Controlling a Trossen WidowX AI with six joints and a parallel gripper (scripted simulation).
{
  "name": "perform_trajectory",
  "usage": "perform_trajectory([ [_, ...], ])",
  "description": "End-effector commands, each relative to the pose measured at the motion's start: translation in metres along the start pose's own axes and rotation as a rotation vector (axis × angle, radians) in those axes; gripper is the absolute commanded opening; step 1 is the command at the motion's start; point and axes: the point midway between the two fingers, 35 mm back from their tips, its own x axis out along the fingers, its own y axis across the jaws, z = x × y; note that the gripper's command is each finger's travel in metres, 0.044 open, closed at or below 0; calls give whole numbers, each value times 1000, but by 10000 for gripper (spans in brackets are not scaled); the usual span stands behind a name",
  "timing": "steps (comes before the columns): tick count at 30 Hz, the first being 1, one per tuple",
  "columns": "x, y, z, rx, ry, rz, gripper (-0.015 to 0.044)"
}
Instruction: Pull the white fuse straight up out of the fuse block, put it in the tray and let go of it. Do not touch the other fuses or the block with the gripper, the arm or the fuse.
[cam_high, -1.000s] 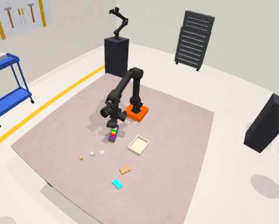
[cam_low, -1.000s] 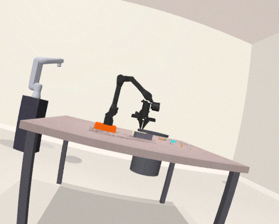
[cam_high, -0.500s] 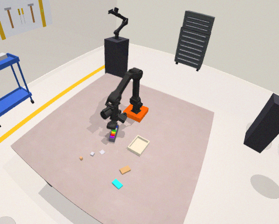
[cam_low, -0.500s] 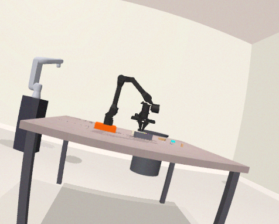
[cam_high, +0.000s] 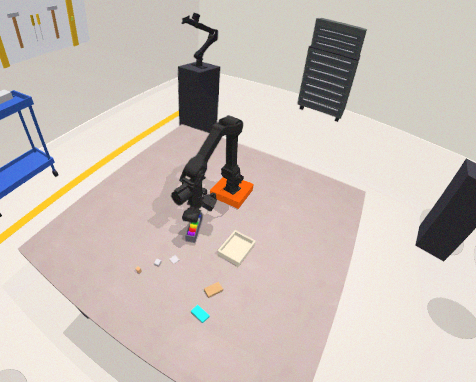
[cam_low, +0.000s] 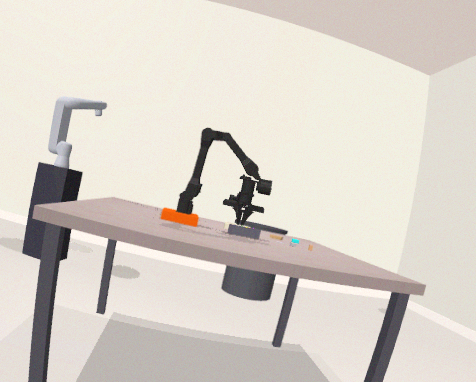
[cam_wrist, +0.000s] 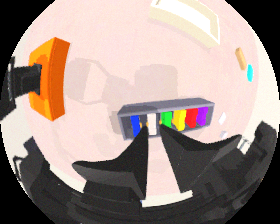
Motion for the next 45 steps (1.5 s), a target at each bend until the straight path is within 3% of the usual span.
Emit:
perform_trajectory([
  [1, 1, 0, 1, -4, -4, 0, 74],
  [24, 11, 0, 1, -4, -4, 0, 74],
  [35, 10, 0, 0, 0, 0, 0, 1],
  [45, 7, 0, 0, 0, 0, 0, 0],
])
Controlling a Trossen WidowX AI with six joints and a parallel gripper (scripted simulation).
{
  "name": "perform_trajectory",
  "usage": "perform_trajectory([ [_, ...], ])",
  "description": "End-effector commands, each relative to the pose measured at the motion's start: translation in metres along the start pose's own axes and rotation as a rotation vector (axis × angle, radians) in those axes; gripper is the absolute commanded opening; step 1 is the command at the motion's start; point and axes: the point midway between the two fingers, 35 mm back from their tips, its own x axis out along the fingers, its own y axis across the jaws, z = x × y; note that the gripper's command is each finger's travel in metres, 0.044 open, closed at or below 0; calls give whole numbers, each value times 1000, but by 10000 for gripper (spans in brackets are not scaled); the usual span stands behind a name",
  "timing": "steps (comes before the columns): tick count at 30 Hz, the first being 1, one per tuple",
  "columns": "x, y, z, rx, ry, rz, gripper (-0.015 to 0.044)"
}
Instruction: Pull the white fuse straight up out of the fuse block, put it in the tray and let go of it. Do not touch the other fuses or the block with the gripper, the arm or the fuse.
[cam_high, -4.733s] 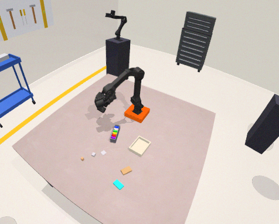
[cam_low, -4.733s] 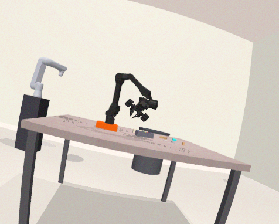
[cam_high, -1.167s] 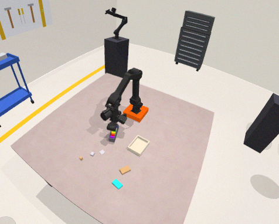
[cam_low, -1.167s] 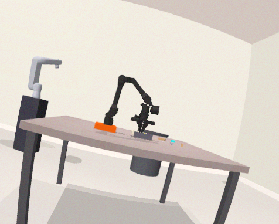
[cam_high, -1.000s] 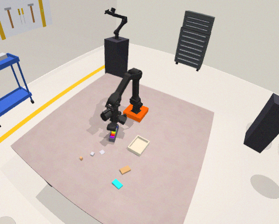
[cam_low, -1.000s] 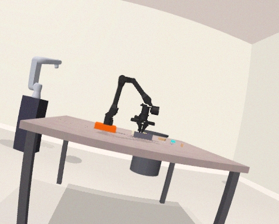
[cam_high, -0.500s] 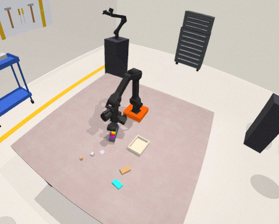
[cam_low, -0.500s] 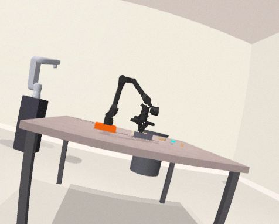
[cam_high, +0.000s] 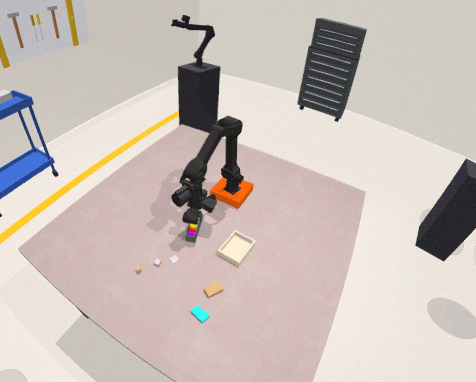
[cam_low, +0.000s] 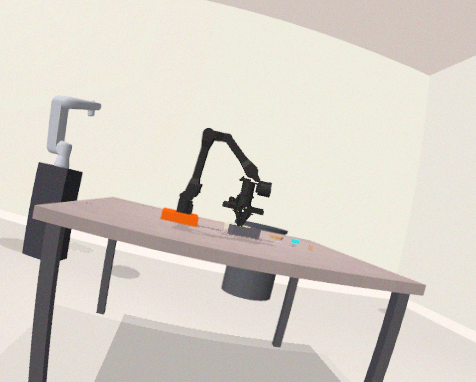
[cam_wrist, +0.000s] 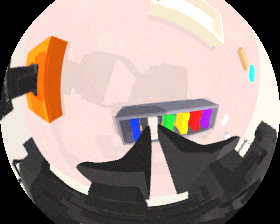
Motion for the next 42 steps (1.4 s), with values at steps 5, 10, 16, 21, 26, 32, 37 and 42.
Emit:
perform_trajectory([
  [5, -4, -1, 0, 0, 0, -2, 0],
  [10, -7, -1, 0, -1, 0, -2, 0],
  [16, -10, -1, 0, -1, 0, -2, 0],
  [21, -12, -1, 0, -1, -1, -2, 0],
  [26, -15, -1, 0, -2, -1, -2, 0],
  [32, -17, -1, 0, -2, -1, -2, 0],
  [37, -20, -1, 0, -2, -1, -2, 0],
  [42, -22, -1, 0, -2, -2, -2, 0],
])
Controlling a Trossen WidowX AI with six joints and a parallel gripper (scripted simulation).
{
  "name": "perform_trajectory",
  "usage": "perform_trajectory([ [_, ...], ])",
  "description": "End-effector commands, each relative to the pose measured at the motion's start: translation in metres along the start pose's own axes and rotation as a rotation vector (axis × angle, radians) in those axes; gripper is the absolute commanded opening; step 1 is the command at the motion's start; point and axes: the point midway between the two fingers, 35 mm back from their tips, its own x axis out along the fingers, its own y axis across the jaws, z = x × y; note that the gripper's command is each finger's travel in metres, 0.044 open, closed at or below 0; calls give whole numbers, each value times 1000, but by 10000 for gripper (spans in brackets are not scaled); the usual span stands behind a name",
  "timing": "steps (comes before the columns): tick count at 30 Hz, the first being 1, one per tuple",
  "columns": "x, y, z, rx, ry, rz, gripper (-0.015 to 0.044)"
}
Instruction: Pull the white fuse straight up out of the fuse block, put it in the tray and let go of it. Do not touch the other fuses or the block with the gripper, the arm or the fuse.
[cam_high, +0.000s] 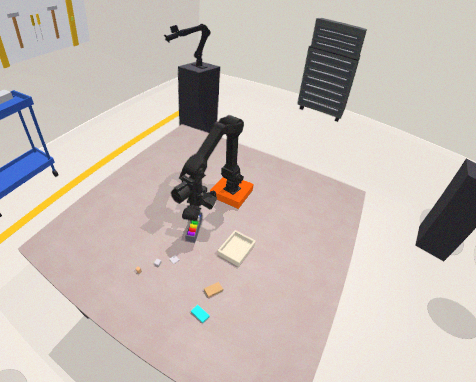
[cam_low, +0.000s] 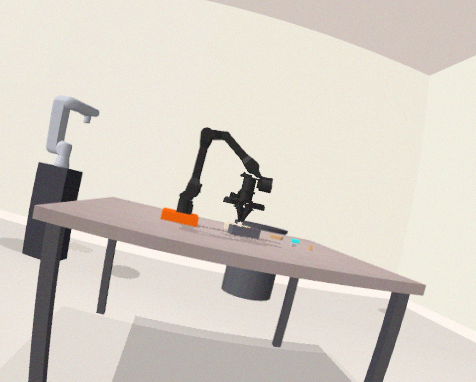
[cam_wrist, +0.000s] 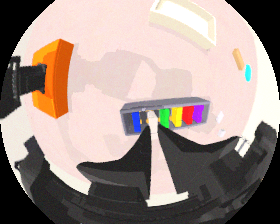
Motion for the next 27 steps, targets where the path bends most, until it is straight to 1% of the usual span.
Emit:
perform_trajectory([
  [1, -3, -1, 0, -1, -1, -4, 0],
  [27, -16, 0, 0, -2, -2, -4, 0],
])
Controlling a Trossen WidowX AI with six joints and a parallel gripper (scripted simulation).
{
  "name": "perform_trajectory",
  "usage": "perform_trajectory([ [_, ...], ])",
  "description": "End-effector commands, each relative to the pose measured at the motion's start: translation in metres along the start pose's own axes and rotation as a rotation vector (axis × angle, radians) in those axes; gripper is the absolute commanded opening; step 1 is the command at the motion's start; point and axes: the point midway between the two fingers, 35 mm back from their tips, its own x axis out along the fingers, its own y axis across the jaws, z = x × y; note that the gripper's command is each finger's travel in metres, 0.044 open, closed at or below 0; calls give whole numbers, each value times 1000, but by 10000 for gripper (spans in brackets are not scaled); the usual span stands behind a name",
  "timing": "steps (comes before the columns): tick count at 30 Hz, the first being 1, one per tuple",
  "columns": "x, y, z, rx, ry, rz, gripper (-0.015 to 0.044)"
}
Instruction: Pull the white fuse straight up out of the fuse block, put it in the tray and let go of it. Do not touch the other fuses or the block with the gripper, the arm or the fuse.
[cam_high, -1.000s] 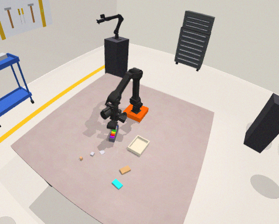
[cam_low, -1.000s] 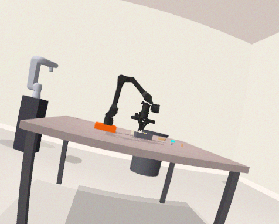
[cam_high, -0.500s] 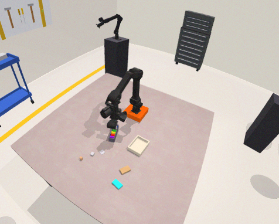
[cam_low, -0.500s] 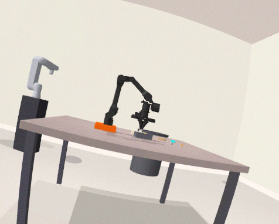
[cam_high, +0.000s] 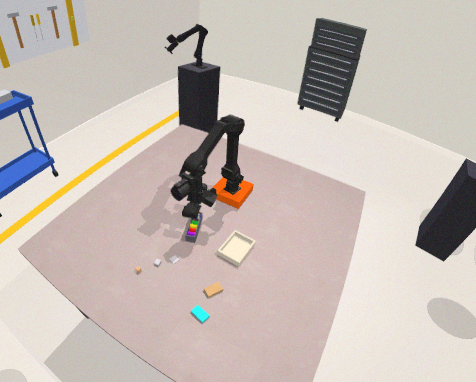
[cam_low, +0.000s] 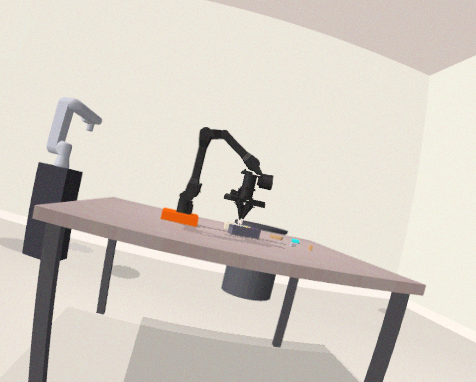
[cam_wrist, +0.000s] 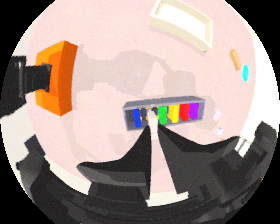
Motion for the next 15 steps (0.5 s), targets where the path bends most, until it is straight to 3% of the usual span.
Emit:
perform_trajectory([
  [1, -3, -1, 0, -1, -2, -4, 0],
  [15, -22, -1, 0, -1, -2, -4, 0],
])
